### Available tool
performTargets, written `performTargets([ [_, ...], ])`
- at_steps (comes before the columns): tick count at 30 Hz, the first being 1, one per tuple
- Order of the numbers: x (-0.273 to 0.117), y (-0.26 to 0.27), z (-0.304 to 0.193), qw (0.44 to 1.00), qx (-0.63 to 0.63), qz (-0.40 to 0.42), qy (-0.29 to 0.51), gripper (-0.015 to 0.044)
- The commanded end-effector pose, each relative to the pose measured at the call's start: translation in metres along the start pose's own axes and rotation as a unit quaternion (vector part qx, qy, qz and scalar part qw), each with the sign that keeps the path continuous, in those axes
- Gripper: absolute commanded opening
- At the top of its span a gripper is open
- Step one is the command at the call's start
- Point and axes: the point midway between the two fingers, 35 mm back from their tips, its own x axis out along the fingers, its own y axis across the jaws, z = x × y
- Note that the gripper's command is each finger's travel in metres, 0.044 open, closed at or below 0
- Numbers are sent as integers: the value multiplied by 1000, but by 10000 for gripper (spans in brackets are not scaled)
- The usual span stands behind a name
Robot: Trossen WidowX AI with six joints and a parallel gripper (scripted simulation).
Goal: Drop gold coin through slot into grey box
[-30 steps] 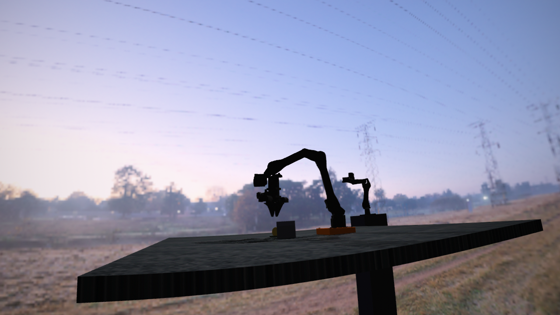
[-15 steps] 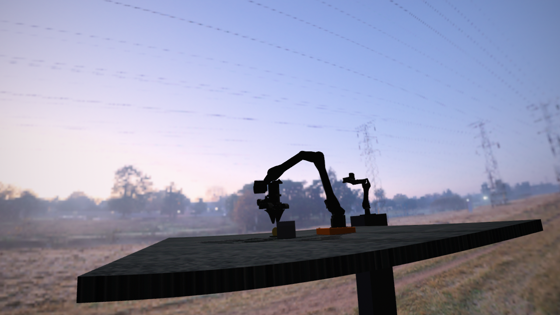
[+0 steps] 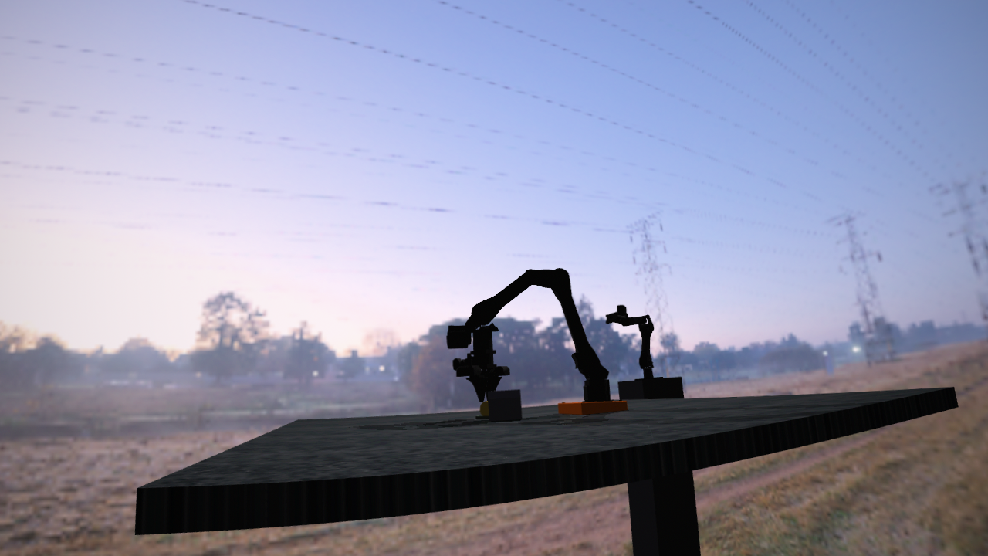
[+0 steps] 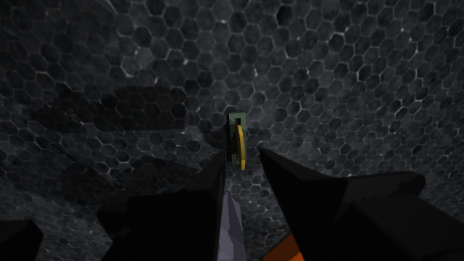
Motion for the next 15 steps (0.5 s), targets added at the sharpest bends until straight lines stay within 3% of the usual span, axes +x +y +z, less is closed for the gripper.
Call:
performTargets([
  [1, 10, 0, -3, 1000, 1, 0, 6, 161],
  [15, 32, -1, -4, 1000, 1, 0, 6, 161],
])
